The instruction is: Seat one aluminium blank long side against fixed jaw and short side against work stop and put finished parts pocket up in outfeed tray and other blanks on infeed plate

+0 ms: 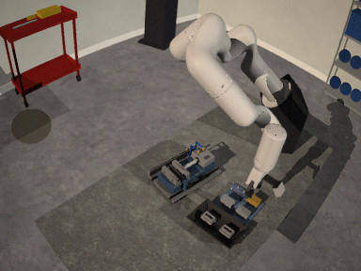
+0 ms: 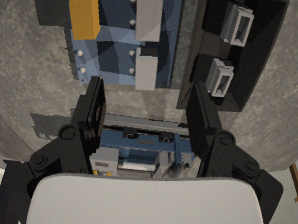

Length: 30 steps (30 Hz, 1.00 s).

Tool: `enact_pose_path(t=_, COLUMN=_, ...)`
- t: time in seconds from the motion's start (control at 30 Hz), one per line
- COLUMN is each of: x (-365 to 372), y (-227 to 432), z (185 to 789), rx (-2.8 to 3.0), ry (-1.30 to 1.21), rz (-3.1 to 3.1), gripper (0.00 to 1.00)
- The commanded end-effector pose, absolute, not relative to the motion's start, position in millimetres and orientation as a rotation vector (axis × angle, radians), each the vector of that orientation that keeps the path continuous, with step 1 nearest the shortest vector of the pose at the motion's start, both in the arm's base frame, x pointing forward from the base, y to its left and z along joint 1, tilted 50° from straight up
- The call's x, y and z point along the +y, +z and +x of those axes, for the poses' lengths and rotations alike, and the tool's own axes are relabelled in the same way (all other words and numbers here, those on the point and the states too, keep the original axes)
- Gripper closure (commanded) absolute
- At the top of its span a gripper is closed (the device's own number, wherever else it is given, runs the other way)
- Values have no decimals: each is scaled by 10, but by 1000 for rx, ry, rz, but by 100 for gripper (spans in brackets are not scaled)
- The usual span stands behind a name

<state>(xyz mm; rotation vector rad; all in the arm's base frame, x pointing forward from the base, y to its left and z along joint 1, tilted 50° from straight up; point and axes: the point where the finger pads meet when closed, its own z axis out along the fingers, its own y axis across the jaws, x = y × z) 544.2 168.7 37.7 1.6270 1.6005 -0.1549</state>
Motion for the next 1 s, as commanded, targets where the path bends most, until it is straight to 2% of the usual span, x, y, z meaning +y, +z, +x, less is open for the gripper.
enact_pose_path(t=0.0, x=1696, y=377, z=5441, rx=1601, ry=-153, rz=1627, gripper=31)
enact_pose_path(t=0.97, x=1675, y=356, z=5456, rx=1601, ry=-153, rz=1627, gripper=31)
